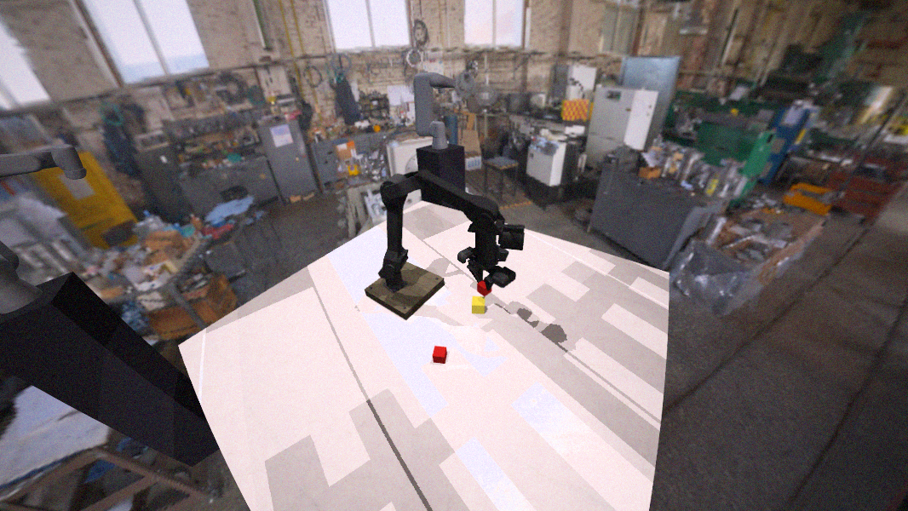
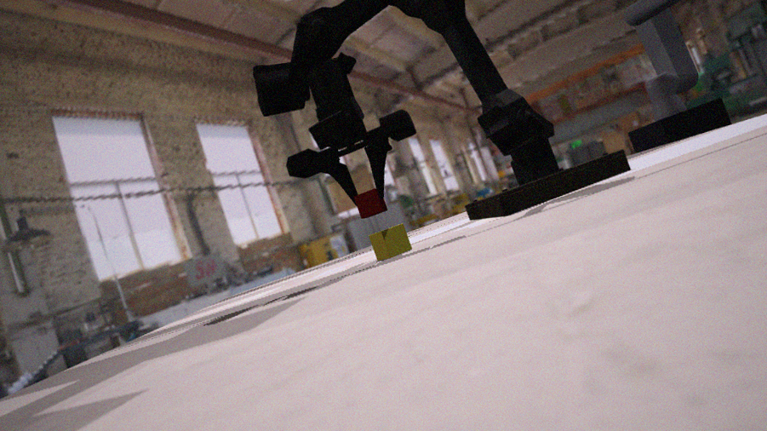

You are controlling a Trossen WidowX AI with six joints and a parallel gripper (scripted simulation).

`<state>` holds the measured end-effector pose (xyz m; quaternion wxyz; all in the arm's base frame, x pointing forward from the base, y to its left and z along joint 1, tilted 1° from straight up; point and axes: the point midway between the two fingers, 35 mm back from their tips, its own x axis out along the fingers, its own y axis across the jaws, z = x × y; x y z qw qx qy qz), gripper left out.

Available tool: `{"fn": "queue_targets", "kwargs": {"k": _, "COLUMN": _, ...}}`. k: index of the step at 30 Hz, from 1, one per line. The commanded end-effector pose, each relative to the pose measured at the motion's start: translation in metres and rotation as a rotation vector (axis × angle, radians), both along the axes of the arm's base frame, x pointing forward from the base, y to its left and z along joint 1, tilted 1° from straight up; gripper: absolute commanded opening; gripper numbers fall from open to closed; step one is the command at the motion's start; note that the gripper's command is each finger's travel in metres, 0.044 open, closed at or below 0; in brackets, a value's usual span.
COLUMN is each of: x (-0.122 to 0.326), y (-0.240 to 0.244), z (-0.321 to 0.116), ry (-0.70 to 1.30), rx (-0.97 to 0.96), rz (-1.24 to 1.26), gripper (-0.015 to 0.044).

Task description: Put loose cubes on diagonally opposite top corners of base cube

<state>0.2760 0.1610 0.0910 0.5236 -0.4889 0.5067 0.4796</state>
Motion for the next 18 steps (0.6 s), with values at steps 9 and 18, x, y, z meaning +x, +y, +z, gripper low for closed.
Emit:
{"fn": "queue_targets", "kwargs": {"k": 9, "x": 0.0, "y": -0.001, "z": -0.022, "ry": 0.006, "rx": -0.005, "rz": -0.004, "gripper": 0.0105}}
{"fn": "queue_targets", "kwargs": {"k": 18, "x": 0.0, "y": -0.001, "z": -0.022, "ry": 0.006, "rx": -0.005, "rz": -0.004, "gripper": 0.0105}}
